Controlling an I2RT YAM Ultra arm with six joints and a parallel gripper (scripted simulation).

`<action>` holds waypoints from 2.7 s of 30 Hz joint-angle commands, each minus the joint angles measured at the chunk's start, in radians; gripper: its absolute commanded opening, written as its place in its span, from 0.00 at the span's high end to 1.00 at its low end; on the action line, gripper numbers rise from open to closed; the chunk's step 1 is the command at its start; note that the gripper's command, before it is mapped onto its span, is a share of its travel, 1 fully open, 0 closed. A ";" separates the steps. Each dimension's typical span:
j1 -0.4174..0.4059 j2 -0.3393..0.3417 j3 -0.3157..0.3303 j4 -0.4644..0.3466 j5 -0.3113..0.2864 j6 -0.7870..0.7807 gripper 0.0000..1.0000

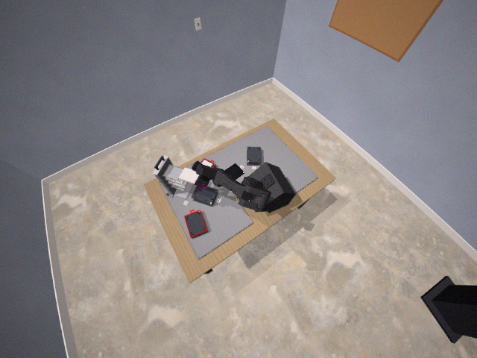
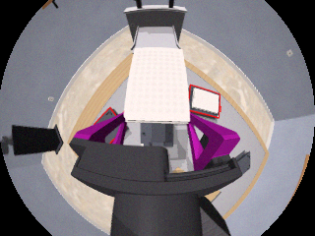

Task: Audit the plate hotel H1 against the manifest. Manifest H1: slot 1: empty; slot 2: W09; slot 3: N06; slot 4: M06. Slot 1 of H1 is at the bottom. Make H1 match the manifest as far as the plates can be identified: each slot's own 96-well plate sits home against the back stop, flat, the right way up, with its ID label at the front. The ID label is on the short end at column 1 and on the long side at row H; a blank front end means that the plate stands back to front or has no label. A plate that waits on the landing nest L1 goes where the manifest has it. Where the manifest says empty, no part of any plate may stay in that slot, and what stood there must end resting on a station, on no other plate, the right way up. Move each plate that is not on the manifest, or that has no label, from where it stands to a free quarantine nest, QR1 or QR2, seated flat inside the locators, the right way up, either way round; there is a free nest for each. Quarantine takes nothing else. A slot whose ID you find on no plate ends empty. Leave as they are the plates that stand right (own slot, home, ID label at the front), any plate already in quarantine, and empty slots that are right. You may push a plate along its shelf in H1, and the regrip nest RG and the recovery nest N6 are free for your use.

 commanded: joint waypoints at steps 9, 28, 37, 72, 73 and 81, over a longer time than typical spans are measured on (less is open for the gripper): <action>0.014 0.060 0.067 0.054 0.025 0.008 0.15; 0.020 0.115 0.104 0.077 0.036 0.009 0.15; 0.023 0.118 0.103 0.079 0.037 0.010 0.15; 0.029 0.125 0.097 0.090 0.046 0.012 0.15; 0.031 0.126 0.097 0.091 0.047 0.012 0.15; 0.036 0.128 0.095 0.096 0.050 0.013 0.15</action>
